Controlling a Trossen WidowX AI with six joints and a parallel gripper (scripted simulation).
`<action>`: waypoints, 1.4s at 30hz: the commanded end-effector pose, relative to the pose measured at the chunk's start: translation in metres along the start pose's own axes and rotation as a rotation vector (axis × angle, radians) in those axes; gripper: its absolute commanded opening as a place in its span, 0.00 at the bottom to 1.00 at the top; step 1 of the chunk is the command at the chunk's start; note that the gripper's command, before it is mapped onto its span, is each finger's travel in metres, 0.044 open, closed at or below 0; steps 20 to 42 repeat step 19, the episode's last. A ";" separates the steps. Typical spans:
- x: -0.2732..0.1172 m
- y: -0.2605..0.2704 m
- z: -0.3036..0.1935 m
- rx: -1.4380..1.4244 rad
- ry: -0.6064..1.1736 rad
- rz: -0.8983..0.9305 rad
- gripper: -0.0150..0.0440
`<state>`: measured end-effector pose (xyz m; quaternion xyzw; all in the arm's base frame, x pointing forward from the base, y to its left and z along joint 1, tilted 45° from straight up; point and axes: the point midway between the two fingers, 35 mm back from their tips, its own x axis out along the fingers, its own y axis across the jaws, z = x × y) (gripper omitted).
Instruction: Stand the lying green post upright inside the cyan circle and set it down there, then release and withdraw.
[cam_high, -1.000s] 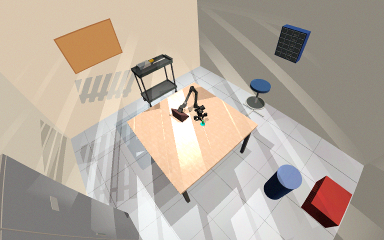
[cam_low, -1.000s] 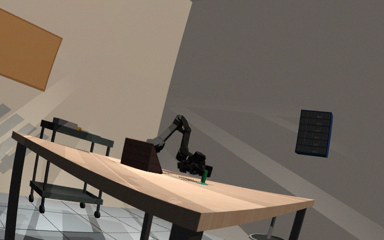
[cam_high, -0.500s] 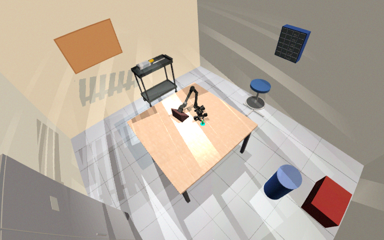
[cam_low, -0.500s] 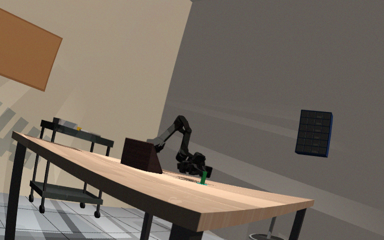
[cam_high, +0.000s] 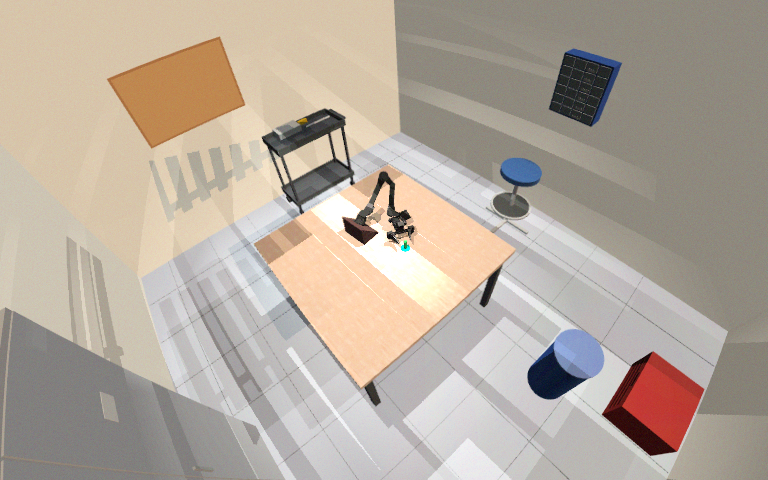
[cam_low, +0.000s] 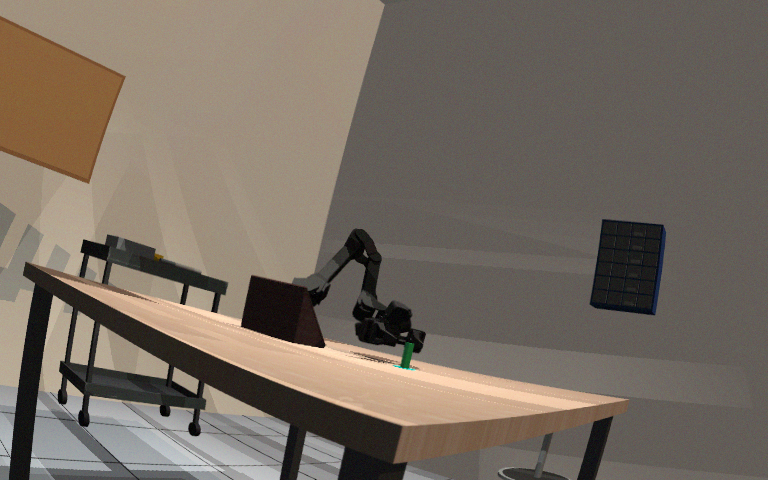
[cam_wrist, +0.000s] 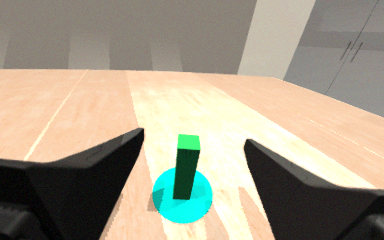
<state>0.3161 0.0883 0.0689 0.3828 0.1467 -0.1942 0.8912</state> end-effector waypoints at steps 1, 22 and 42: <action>-0.001 0.006 0.021 0.010 -0.005 0.009 0.93; 0.010 0.004 0.074 -0.143 0.145 -0.082 0.93; 0.010 0.004 0.074 -0.143 0.145 -0.082 0.93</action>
